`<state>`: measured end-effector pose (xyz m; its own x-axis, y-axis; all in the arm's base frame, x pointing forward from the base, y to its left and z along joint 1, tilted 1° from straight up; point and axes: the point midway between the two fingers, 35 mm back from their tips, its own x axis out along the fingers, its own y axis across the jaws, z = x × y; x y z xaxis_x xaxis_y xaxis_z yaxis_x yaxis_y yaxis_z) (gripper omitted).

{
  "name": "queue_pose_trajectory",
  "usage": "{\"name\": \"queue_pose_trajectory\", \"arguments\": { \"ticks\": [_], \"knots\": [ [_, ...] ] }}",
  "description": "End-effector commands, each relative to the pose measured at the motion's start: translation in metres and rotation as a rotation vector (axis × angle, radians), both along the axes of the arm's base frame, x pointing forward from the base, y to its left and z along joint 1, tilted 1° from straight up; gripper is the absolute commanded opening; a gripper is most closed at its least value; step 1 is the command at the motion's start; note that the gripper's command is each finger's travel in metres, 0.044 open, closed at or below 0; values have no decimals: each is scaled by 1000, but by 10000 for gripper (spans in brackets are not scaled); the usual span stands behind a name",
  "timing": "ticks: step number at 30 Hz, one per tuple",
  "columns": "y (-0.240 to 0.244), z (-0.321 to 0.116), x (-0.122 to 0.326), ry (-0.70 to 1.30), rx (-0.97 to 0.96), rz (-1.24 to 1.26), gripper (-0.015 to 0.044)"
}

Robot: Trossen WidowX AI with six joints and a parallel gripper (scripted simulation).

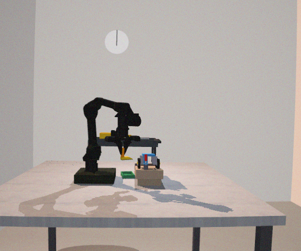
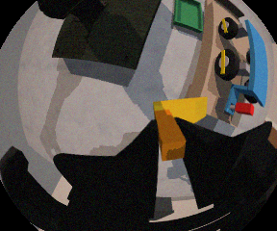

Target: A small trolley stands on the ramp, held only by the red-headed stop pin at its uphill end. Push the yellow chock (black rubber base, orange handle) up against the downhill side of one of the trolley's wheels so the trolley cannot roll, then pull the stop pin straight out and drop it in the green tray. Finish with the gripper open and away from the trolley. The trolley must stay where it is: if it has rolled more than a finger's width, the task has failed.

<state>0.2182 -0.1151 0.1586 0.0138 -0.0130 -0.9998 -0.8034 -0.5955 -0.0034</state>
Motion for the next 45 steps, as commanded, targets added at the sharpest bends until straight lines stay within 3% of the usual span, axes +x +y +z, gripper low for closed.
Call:
{"name": "queue_pose_trajectory", "arguments": {
  "ticks": [1,6,45],
  "knots": [
    [-1,4,0,3,-3,-1,0],
    [-1,4,0,2,-2,-47,0],
    [-1,4,0,-17,16,-1371,0]
  ]
}}
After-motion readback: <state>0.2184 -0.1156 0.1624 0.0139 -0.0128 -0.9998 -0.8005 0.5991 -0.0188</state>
